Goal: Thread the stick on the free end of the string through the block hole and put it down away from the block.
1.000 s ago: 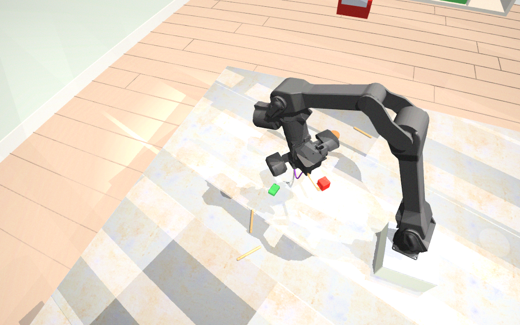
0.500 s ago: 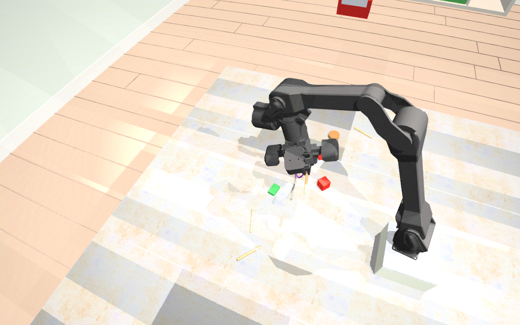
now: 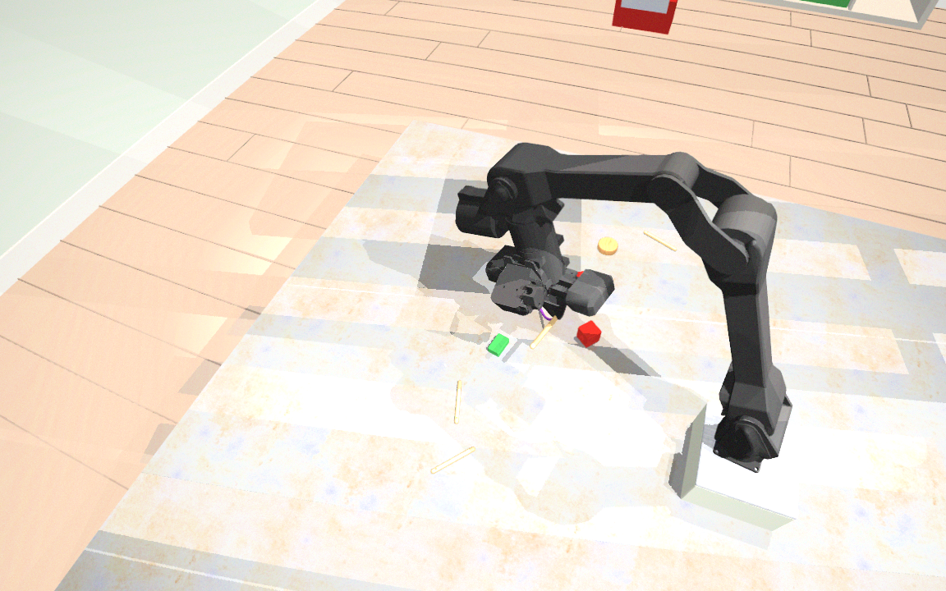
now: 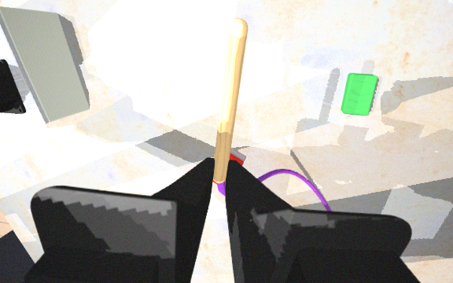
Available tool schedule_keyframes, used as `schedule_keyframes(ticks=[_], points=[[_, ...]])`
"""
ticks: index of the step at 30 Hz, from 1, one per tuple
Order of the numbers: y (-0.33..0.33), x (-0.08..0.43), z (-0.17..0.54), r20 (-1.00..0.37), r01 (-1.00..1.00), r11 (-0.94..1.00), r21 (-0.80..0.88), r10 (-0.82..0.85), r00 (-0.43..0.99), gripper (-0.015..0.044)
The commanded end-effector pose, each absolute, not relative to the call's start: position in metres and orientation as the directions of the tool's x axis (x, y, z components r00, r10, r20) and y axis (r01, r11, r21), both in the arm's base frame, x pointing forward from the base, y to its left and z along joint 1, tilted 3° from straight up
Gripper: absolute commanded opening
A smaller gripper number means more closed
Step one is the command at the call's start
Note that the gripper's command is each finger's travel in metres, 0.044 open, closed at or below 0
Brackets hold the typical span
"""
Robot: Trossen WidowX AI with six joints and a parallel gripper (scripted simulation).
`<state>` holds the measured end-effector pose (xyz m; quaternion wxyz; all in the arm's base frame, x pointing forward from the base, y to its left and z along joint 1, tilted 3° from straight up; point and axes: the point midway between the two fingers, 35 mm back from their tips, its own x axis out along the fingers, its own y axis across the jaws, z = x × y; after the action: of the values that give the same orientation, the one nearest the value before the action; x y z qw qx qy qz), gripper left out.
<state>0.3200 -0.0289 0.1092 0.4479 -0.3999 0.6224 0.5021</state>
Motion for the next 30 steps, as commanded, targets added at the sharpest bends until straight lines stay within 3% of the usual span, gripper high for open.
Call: schedule_keyframes(ticks=[1, 17, 30], points=[[-0.0293, 0.3213, 0.1099, -0.959, -0.922, 0.298, 0.249, -0.056, -0.277, 0.0], [-0.0284, 0.3228, 0.11, -0.959, -0.646, 0.751, 0.132, -0.069, -0.276, 0.0], [-0.0273, 0.3242, 0.11, -0.958, -0.278, 0.961, 0.002, -0.077, -0.275, 0.0]])
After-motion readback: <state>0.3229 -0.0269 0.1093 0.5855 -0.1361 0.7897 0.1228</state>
